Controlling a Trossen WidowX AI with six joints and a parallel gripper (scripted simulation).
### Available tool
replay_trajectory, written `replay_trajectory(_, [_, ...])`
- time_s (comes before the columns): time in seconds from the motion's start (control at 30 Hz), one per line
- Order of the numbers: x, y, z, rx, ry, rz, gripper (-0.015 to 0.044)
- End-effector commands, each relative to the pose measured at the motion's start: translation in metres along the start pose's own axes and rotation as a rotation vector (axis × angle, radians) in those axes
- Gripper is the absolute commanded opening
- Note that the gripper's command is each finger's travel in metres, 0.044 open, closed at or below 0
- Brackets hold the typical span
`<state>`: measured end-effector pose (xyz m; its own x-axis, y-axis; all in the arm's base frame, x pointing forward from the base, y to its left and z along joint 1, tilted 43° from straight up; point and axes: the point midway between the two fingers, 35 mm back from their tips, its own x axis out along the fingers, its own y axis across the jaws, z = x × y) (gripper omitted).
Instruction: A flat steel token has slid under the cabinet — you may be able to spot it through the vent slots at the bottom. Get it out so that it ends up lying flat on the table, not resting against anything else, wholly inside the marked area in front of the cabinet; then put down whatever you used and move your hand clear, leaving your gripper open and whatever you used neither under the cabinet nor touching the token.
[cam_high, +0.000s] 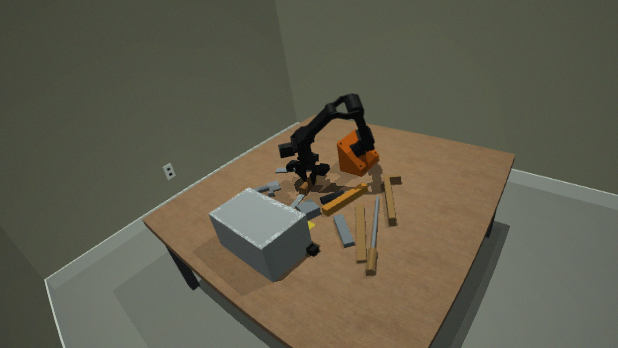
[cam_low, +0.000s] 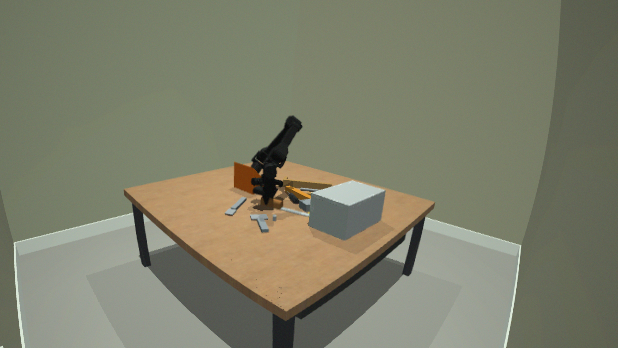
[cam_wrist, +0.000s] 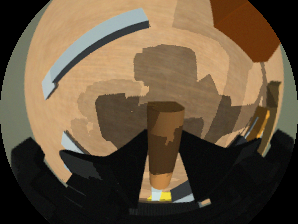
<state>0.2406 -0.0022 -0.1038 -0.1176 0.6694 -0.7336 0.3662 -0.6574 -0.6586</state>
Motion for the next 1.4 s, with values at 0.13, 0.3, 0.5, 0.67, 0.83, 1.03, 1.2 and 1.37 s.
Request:
replay_trajectory(0.13, [-0.002, 0.010, 0.001, -0.032, -0.002, 0.005, 0.0000])
replay_trajectory(0.3, [-0.003, 0.016, 0.003, -0.045, -0.002, 0.005, 0.0000])
replay_trajectory(0.5, [-0.004, 0.023, 0.004, -0.058, -0.003, 0.005, 0.0000])
replay_trajectory(0.67, [-0.004, 0.028, 0.005, -0.065, -0.003, 0.005, 0.0000])
replay_trajectory(0.83, [-0.004, 0.034, 0.006, -0.069, -0.003, 0.006, 0.0000])
replay_trajectory(1.03, [-0.005, 0.040, 0.008, -0.073, -0.003, 0.006, 0.0000])
replay_trajectory(1.2, [-0.005, 0.046, 0.009, -0.076, -0.003, 0.006, 0.0000])
replay_trajectory(1.37, [-0.005, 0.051, 0.010, -0.079, -0.003, 0.006, 0.0000])
